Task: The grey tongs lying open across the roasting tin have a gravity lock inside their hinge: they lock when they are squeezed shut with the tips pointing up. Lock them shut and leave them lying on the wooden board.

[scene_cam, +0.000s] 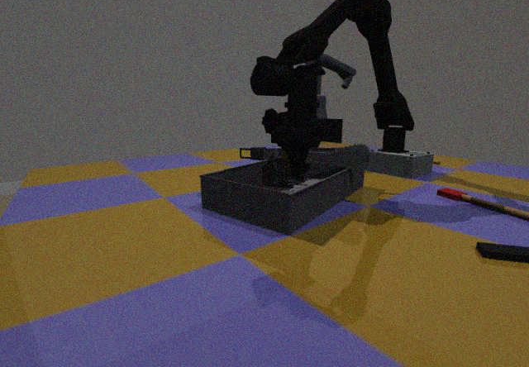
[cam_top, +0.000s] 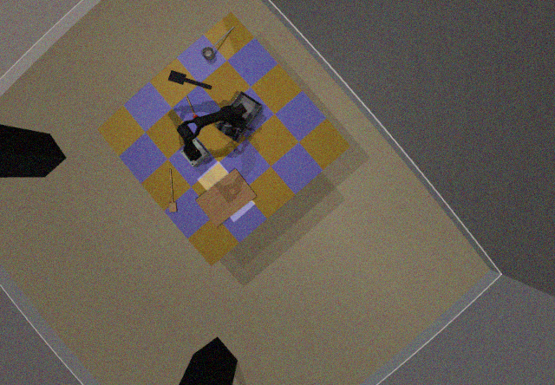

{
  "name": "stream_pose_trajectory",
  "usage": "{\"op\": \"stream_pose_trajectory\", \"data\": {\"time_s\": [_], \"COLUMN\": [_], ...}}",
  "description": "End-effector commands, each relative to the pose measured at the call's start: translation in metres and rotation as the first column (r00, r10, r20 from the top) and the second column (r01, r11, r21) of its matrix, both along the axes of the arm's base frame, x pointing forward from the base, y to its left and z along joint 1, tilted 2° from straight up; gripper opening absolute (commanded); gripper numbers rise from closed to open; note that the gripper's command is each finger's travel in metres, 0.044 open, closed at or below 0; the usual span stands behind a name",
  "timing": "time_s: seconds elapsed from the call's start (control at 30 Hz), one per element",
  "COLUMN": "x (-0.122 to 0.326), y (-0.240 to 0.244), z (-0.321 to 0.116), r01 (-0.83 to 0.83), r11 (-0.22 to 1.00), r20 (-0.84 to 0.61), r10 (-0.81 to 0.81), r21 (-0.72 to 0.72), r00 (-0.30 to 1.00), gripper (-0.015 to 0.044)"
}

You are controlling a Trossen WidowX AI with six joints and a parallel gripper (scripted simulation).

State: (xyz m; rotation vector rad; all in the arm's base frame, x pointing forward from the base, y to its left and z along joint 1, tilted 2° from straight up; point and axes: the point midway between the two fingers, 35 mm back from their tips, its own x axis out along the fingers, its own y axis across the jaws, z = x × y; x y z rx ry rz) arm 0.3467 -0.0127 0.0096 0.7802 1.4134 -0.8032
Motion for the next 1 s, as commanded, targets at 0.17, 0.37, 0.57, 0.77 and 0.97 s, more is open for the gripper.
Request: {"op": "stream_pose_trajectory", "data": {"time_s": [0.17, 0.37, 0.57, 0.77, 0.97], "x": [0.0006, 0.0006, 0.0006, 0.0006, 0.0006], "y": [0.0007, 0.0007, 0.0007, 0.0007, 0.0007], "z": [0.0006, 0.0006, 0.0006, 0.0006, 0.0006], "r01": [0.0, 0.0, 0.0, 0.0, 0.0], "r11": [1.0, 1.0, 1.0, 1.0, 1.0], "r20": [0.003, 0.003, 0.003, 0.003, 0.003], "r10": [0.0, 0.0, 0.0, 0.0, 0.0], "r21": [0.004, 0.004, 0.004, 0.004, 0.004], "r00": [1.0, 1.0, 1.0, 1.0, 1.0], "gripper": [0.0235, 0.0195, 0.0155, 0.0115, 0.0075]}}
